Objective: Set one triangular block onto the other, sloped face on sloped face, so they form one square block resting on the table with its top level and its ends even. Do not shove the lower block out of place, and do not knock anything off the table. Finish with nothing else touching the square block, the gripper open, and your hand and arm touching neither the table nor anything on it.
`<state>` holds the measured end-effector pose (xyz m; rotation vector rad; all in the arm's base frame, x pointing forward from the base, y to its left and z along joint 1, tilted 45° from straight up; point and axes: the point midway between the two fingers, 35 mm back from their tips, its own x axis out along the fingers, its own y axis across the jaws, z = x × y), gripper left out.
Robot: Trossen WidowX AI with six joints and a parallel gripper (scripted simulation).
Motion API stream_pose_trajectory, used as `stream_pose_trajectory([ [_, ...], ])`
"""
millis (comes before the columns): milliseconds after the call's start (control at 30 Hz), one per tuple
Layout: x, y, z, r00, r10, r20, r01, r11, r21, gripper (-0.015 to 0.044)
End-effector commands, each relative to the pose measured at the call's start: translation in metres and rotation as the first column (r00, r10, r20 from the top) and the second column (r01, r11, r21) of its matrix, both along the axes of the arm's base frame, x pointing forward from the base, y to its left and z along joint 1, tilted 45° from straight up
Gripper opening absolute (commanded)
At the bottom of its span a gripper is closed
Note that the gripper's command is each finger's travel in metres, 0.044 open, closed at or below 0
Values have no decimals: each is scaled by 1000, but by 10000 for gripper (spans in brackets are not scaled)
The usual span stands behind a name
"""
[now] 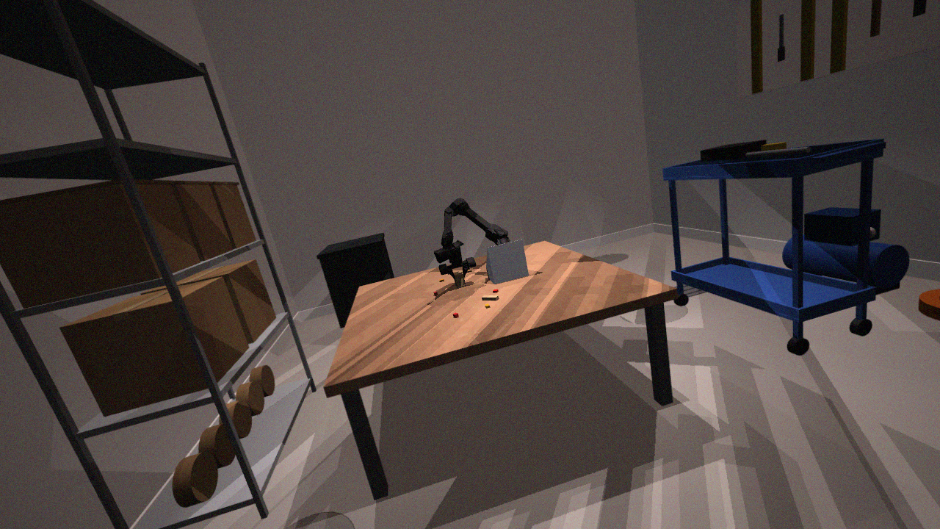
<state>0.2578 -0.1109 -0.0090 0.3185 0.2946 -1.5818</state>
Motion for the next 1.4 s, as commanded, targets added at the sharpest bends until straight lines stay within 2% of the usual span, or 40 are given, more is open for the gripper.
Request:
stream_pose_trajectory([
  [0,0,-2,1,1000,5,-2,-5,1000,-6,0],
  [1367,-1,-7,-1,1000,1,-2,-1,1000,-4,0],
])
